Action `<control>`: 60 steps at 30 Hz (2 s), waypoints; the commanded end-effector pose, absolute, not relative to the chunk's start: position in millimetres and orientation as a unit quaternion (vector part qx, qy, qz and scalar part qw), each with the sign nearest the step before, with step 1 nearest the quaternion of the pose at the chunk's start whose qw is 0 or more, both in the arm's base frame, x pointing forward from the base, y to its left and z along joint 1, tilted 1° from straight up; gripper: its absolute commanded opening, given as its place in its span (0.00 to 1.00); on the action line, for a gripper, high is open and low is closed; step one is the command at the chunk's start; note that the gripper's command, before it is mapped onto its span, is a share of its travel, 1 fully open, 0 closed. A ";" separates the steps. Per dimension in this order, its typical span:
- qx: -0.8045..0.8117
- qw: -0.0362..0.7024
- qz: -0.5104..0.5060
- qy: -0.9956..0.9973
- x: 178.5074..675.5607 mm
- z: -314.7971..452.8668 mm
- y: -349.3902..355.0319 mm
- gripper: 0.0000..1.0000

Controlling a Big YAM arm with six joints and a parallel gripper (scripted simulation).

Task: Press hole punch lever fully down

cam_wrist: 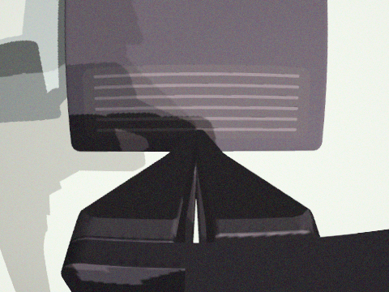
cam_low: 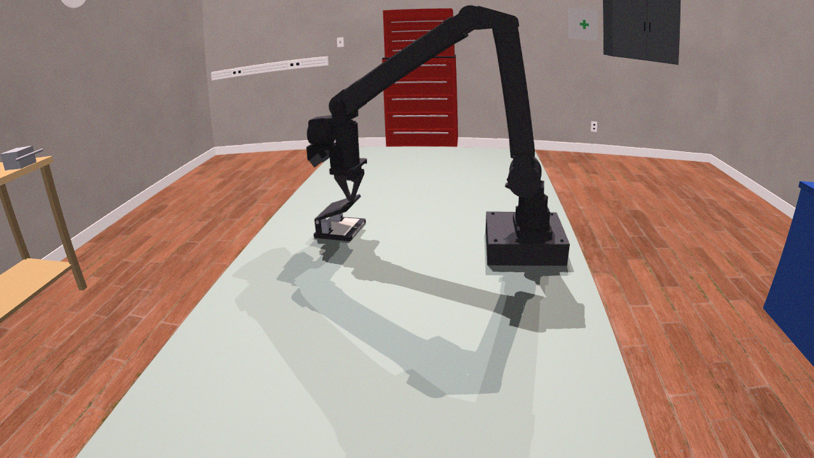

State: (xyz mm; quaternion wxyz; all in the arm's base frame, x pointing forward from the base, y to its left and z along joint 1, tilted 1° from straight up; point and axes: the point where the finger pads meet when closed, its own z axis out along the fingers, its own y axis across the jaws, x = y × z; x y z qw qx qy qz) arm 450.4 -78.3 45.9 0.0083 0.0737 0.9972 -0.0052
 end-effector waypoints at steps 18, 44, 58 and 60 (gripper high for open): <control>0.075 0.006 -0.004 0.997 450.8 34.4 -81.6 0.00; 0.075 0.006 -0.004 0.997 450.0 27.6 -82.2 0.00; 0.075 0.006 -0.004 0.997 449.6 24.4 -83.0 0.00; 0.075 0.006 -0.004 0.997 449.6 24.4 -83.0 0.00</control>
